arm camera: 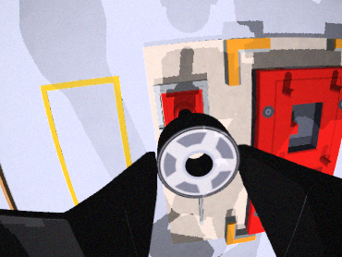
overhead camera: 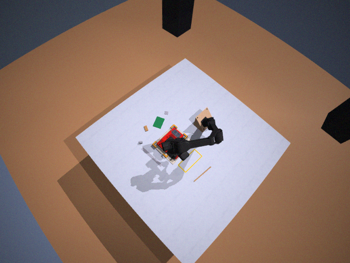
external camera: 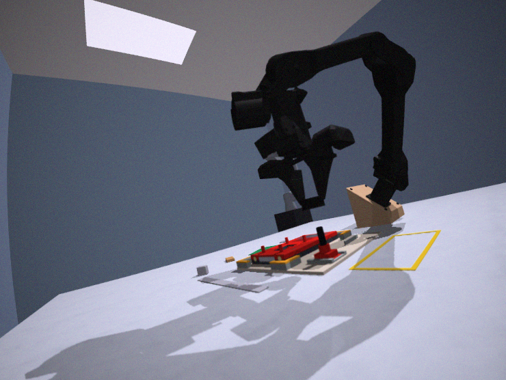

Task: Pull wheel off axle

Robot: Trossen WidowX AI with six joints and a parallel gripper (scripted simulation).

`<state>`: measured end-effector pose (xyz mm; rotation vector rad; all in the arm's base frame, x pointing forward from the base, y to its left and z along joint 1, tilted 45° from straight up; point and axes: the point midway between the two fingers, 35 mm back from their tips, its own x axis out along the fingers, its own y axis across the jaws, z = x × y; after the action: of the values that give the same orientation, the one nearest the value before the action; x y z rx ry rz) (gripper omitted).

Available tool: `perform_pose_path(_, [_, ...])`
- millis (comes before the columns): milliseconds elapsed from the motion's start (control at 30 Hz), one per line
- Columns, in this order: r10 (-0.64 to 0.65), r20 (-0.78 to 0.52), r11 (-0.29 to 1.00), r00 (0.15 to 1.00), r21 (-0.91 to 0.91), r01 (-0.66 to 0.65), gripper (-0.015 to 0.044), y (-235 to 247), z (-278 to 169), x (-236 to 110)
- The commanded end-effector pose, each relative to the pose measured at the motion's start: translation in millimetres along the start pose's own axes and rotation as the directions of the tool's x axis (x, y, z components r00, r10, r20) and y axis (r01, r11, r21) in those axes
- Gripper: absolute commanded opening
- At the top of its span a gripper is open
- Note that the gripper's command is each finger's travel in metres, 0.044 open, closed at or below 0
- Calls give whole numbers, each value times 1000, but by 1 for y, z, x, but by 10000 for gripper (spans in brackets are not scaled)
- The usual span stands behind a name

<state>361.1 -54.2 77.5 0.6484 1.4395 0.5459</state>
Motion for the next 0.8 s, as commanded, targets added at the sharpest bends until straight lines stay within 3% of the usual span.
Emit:
perform_pose_path(0, [1, -5, 1000, 1000, 1, -1, 0, 8, -3, 1])
perform_pose_path(767, [1, -10, 1000, 1000, 1, -1, 0, 76, -41, -5])
